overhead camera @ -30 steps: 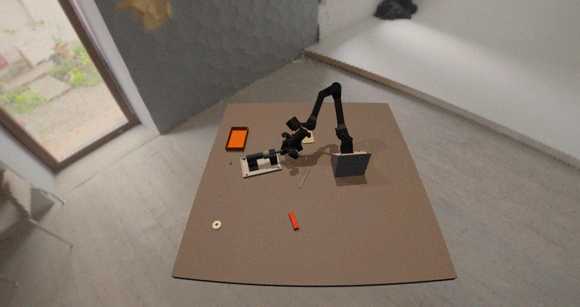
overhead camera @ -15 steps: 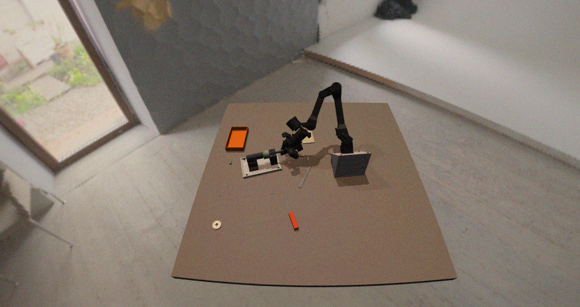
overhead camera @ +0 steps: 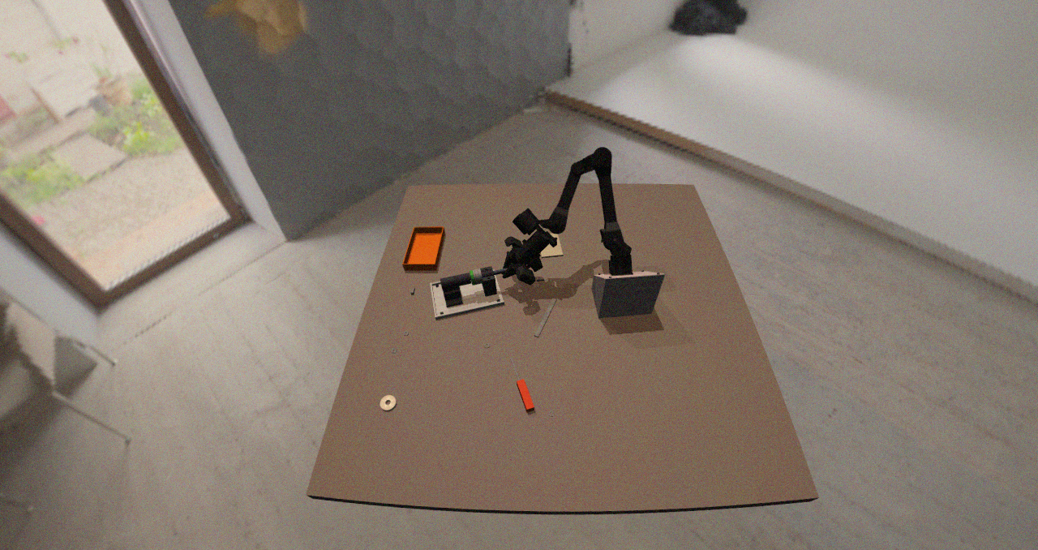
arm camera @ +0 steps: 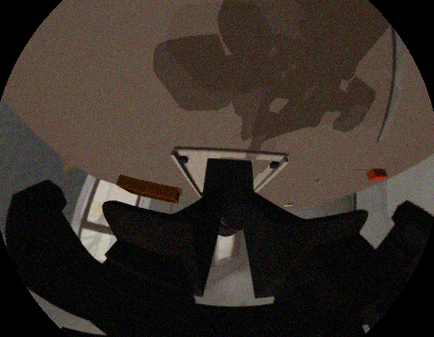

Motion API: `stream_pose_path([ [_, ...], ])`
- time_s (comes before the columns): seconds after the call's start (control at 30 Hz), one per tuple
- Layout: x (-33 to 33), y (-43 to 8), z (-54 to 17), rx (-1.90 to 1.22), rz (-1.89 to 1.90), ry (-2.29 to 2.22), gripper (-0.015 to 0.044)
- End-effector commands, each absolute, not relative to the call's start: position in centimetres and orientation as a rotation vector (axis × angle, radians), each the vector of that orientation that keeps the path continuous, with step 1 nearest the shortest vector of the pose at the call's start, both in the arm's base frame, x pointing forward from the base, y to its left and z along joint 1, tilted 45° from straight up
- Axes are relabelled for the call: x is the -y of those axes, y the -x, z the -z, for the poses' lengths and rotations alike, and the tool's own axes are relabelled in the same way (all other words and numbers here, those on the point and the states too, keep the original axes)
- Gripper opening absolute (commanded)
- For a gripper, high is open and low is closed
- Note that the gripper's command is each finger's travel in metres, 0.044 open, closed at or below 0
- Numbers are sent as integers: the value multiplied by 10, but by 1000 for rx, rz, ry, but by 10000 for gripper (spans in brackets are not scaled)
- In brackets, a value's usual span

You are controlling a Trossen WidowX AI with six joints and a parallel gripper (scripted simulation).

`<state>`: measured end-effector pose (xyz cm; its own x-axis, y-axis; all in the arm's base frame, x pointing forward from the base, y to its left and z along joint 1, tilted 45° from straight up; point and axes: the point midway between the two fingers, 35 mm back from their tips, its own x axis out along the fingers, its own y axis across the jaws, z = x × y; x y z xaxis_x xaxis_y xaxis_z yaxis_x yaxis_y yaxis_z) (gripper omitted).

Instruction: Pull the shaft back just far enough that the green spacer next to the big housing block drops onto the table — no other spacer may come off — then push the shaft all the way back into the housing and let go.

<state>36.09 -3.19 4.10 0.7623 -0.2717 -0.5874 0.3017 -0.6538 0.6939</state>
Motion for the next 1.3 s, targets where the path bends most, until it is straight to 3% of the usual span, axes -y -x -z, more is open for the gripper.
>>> stream_pose_path([
  [0.0,32,-360,-42,-21,864,-2110,0],
  [1.27,33,-357,-42,-21,864,-2110,0],
])
